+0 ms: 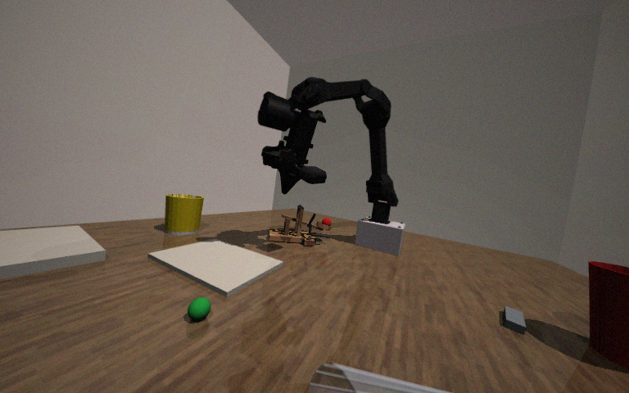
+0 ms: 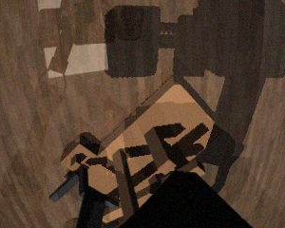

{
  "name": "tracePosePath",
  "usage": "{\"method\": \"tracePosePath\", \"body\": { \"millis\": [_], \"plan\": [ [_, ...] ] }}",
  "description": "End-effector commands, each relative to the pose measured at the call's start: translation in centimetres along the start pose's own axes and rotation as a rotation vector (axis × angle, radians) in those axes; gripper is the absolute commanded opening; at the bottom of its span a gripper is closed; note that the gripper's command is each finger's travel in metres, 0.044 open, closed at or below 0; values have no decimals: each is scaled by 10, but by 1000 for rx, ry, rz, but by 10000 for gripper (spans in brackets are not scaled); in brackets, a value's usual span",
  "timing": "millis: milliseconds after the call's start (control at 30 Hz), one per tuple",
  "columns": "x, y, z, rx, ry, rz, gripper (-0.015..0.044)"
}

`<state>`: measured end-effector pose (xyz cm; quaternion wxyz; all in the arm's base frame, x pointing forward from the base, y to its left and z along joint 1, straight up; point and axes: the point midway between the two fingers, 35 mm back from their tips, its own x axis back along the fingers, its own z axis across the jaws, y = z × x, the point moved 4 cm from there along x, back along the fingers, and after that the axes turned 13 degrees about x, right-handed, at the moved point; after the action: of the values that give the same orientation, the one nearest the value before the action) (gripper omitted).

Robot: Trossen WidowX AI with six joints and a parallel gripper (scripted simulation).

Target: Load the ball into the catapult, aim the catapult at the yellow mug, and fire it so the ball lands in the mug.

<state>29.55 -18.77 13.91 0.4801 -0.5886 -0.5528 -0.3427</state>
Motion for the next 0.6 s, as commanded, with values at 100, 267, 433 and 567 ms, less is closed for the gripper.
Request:
{"method": "tracePosePath", "body": {
  "millis": [100,267,433,567],
  "plan": [
    [-5,-15,38,221,9,115,0],
    [-8,-27,61,372,17,194,0],
    [-11,-40,82,523,24,275,0],
    [-13,-51,96,645,28,340,0]
  ]
}}
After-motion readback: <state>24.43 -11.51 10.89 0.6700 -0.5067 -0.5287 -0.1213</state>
